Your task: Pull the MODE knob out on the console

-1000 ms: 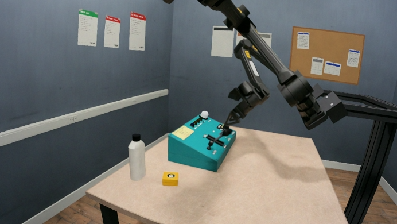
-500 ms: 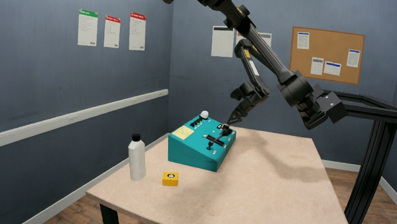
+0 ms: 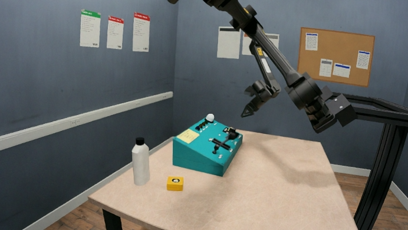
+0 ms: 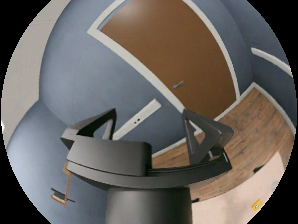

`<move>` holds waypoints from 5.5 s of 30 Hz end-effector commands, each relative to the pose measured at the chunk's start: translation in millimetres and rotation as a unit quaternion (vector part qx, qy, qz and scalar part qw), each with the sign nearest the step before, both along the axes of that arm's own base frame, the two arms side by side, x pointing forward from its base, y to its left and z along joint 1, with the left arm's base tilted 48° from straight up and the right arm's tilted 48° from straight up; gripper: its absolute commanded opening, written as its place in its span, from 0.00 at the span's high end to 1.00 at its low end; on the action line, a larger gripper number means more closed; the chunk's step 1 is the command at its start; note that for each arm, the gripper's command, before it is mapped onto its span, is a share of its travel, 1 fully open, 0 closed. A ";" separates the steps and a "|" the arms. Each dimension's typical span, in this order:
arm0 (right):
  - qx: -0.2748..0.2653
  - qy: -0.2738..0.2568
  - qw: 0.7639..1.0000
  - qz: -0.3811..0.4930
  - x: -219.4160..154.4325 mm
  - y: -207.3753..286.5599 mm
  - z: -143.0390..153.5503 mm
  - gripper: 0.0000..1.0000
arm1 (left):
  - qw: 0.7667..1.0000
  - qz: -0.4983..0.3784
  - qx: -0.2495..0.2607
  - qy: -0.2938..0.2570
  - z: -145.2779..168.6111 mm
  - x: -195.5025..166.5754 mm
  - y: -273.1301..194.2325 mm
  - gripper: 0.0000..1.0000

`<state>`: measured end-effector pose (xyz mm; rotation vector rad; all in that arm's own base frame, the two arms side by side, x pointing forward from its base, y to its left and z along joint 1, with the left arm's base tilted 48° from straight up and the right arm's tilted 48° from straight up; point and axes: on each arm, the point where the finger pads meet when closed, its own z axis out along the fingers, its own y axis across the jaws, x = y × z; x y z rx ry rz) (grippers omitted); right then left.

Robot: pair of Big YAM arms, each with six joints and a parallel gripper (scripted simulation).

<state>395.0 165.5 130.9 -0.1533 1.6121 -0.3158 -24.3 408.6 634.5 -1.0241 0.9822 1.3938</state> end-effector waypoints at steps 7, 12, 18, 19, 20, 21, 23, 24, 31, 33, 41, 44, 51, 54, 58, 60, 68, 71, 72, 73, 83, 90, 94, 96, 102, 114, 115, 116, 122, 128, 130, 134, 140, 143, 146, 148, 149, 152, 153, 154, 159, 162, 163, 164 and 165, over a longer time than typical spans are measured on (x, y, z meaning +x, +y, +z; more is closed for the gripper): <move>0.000 -0.005 1.000 0.016 -4.0 12.2 4.9 0.00 | 1.000 0.009 0.020 -0.007 14.8 -7.8 -12.1 0.00; 0.000 -0.005 1.000 0.015 -3.9 12.1 5.2 0.00 | 1.000 0.009 0.020 -0.007 14.8 -7.8 -12.1 0.00; 0.000 -0.005 1.000 0.015 -4.4 11.6 4.9 0.00 | 1.000 0.009 0.020 -0.007 14.8 -7.8 -12.1 0.00; 0.000 -0.005 1.000 0.015 -4.0 11.9 5.3 0.00 | 1.000 0.009 0.020 -0.007 14.8 -7.8 -12.1 0.00; 0.000 -0.005 1.000 0.015 -4.1 11.8 5.3 0.00 | 1.000 0.009 0.020 -0.007 14.8 -7.8 -12.1 0.00; 0.000 -0.005 1.000 0.015 -4.2 11.7 5.2 0.00 | 1.000 0.009 0.020 -0.007 14.8 -7.8 -12.1 0.00; -0.001 -0.005 1.000 0.015 -4.4 11.4 5.1 0.00 | 1.000 0.009 0.020 -0.007 14.8 -7.8 -12.1 0.00; -0.001 -0.005 1.000 0.015 -4.5 11.3 5.0 0.00 | 1.000 0.009 0.020 -0.007 14.8 -7.8 -12.1 0.00; -0.001 -0.005 1.000 0.014 -5.1 10.6 4.7 0.00 | 1.000 0.009 0.020 -0.007 14.8 -7.8 -12.1 0.00; -0.001 -0.005 1.000 0.014 -5.1 10.6 4.7 0.00 | 1.000 0.009 0.020 -0.007 14.8 -7.8 -12.1 0.00; 0.000 -0.006 1.000 0.014 -4.7 10.8 5.6 0.00 | 1.000 0.009 0.020 -0.007 14.8 -7.8 -12.1 0.00; 0.000 -0.007 1.000 0.014 -4.4 10.9 6.1 0.00 | 1.000 0.009 0.020 -0.007 14.8 -7.8 -12.1 0.00; 0.002 -0.008 1.000 0.013 -3.6 11.4 7.1 0.00 | 1.000 0.009 0.020 -0.007 14.8 -7.8 -12.1 0.00; 0.002 -0.009 1.000 0.013 -3.1 11.8 7.8 0.00 | 1.000 0.009 0.020 -0.007 14.8 -7.8 -12.1 0.00; 0.003 -0.010 1.000 0.013 -2.7 12.1 8.4 0.00 | 1.000 0.009 0.020 -0.007 14.8 -7.8 -12.1 0.00; 0.003 -0.010 1.000 0.013 -2.5 12.2 8.7 0.00 | 1.000 0.009 0.020 -0.007 14.8 -7.8 -12.1 0.00; 0.001 -0.003 1.000 0.004 0.7 4.8 1.1 0.00 | 1.000 0.009 0.020 -0.007 14.8 -7.8 -12.1 0.00; 0.002 -0.003 1.000 0.010 -3.8 9.4 4.2 0.00 | 1.000 0.009 0.020 -0.007 14.8 -7.8 -12.1 0.00; 0.000 -0.001 1.000 0.010 -5.3 8.9 3.1 0.00 | 1.000 0.009 0.020 -0.007 14.8 -7.8 -12.1 0.00; 0.001 -0.001 1.000 0.010 -6.3 9.1 3.5 0.00 | 1.000 0.009 0.020 -0.007 14.8 -7.8 -12.1 0.00; 0.005 -0.001 1.000 0.010 -27.3 13.9 13.2 0.00 | 1.000 0.009 0.020 -0.007 14.8 -7.8 -12.1 0.00; 0.005 -0.001 1.000 0.010 -43.1 17.5 20.6 0.00 | 1.000 0.009 0.020 -0.007 14.8 -7.8 -12.1 0.00; 0.005 -0.001 1.000 0.010 -55.6 20.4 26.5 0.00 | 1.000 0.009 0.020 -0.007 14.8 -7.8 -12.1 0.00; 0.006 -0.001 1.000 0.010 -61.3 21.9 29.5 0.00 | 1.000 0.009 0.020 -0.007 14.8 -7.8 -12.1 0.00; 0.006 -0.001 1.000 0.010 -70.8 24.6 34.6 0.00 | 1.000 0.009 0.020 -0.007 14.8 -7.8 -12.1 0.00; 0.009 -0.003 1.000 0.011 -80.9 30.7 43.2 0.00 | 1.000 0.009 0.020 -0.007 14.8 -7.8 -12.1 0.00; 0.006 -0.002 1.000 0.012 -80.8 31.0 41.5 0.00 | 1.000 0.009 0.020 -0.007 14.8 -7.8 -12.1 0.00; 0.005 0.000 1.000 0.012 -80.4 31.7 40.2 0.00 | 1.000 0.009 0.020 -0.007 14.8 -7.8 -12.1 0.00; 0.008 0.006 1.000 0.013 -72.2 46.4 38.9 0.00 | 1.000 0.009 0.020 -0.007 14.8 -7.8 -12.1 0.00; 0.015 0.046 0.999 0.018 -43.3 106.1 26.1 0.00 | 1.000 0.009 0.020 -0.007 14.8 -7.8 -12.1 0.00; 0.016 0.058 0.998 0.018 -36.1 122.2 22.0 0.00 | 1.000 0.009 0.020 -0.007 14.8 -7.8 -12.1 0.00; 0.019 0.080 0.997 0.015 -22.9 153.5 13.1 0.00 | 1.000 0.009 0.020 -0.007 14.8 -7.8 -12.1 0.00; 0.021 0.105 0.994 0.007 -8.6 190.2 1.2 0.00 | 1.000 0.009 0.020 -0.007 14.8 -7.8 -12.1 0.00; 0.023 0.120 0.993 0.002 -1.3 211.8 -6.6 0.00 | 1.000 0.009 0.020 -0.007 14.8 -7.8 -12.1 0.00; 0.023 0.134 0.991 -0.003 4.9 232.1 -14.5 0.00 | 1.000 0.009 0.020 -0.007 14.8 -7.8 -12.1 0.00; 0.024 0.143 0.989 -0.008 8.5 245.0 -19.8 0.00 | 1.000 0.009 0.020 -0.007 14.8 -7.8 -12.1 0.00; 0.024 0.148 0.989 -0.010 10.2 251.3 -22.6 0.00 | 1.000 0.009 0.020 -0.007 14.8 -7.8 -12.1 0.00; 0.024 0.156 0.987 -0.015 13.3 263.7 -28.0 0.00 | 1.000 0.009 0.020 -0.007 14.8 -7.8 -12.1 0.00; 0.024 0.156 0.987 -0.015 13.3 263.7 -28.0 0.00 | 1.000 0.009 0.020 -0.007 14.8 -7.8 -12.1 0.00; 0.023 0.164 0.986 -0.020 15.8 275.0 -33.2 0.00 | 1.000 0.009 0.020 -0.007 14.8 -7.8 -12.1 0.00; 0.022 0.184 0.982 -0.035 21.1 304.3 -47.9 0.00 | 1.000 0.009 0.020 -0.007 14.8 -7.8 -12.1 0.00; 0.021 0.192 0.980 -0.043 22.7 316.2 -54.3 0.00 | 1.000 0.009 0.020 -0.007 14.8 -7.8 -12.1 0.00; 0.021 0.193 0.980 -0.044 22.9 318.2 -55.4 0.00 | 1.000 0.009 0.020 -0.007 14.8 -7.8 -12.1 0.00; 0.021 0.194 0.980 -0.045 23.0 319.3 -56.0 0.00 | 1.000 0.009 0.020 -0.007 14.8 -7.8 -12.1 0.00; 0.021 0.194 0.980 -0.045 23.1 319.8 -56.3 0.00 | 1.000 0.009 0.020 -0.007 14.8 -7.8 -12.1 0.00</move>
